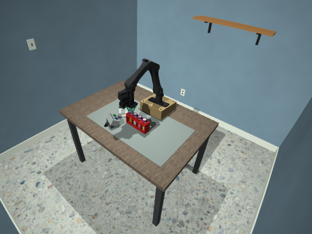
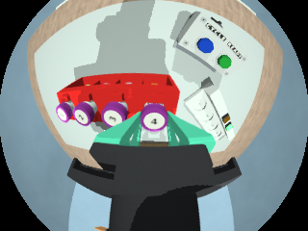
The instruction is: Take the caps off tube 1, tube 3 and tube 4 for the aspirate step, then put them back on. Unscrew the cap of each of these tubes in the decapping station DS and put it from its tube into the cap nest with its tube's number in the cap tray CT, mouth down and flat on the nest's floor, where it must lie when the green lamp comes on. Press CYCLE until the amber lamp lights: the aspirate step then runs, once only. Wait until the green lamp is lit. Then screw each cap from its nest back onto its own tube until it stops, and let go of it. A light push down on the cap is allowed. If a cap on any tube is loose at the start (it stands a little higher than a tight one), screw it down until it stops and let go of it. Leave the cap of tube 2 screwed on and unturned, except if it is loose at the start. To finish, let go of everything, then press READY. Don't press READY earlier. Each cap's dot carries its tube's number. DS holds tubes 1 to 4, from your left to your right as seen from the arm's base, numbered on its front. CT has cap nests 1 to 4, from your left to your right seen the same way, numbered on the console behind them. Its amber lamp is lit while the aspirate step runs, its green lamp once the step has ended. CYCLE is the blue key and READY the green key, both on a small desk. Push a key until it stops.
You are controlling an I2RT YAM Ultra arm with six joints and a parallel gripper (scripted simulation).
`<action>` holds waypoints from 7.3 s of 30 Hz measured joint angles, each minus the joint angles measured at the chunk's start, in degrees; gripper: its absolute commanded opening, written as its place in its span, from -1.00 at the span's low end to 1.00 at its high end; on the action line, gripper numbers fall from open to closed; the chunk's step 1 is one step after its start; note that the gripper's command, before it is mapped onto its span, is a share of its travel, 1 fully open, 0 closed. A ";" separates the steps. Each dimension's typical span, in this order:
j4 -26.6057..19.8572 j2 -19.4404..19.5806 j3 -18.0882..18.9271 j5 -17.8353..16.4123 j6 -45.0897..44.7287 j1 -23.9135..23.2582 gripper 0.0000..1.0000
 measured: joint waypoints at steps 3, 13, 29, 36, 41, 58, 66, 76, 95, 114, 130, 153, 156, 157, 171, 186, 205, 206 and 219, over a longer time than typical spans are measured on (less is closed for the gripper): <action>0.04 -0.02 -0.04 0.00 8.26 0.00 -1.00; 0.09 0.04 -0.07 -0.02 31.98 0.00 -1.00; 0.20 0.02 -0.07 -0.04 58.23 -0.02 -0.02; 0.22 0.02 -0.07 -0.04 59.28 0.00 -0.02; -0.04 0.04 -0.09 -0.04 59.45 0.00 -0.02; -8.31 -2.67 6.25 -0.04 59.78 0.20 -0.02; -9.53 -3.08 6.32 -0.33 49.13 6.82 -0.02; -9.94 -2.29 6.47 -1.20 28.15 16.22 -0.02; -10.03 -1.79 7.34 -1.40 -1.64 18.21 -0.02; -2.78 0.46 2.43 -1.40 -2.49 18.21 -0.02; -1.27 0.87 1.51 -1.40 -2.54 18.21 -0.02; -0.26 1.18 1.03 -1.44 -2.60 18.14 -1.00; -0.26 1.18 1.03 -1.44 -2.49 18.14 -1.00; -0.26 1.18 1.03 -1.44 -2.16 18.14 -1.00; -0.26 1.18 1.03 -1.42 8.61 18.14 -1.00; -0.26 1.20 1.01 -1.40 22.64 18.14 -1.00; -0.42 1.18 1.01 -1.40 15.37 18.14 -0.02; -0.42 1.18 1.03 -1.40 12.63 18.14 -0.02; -0.42 1.18 1.03 -1.40 -21.49 18.14 -0.02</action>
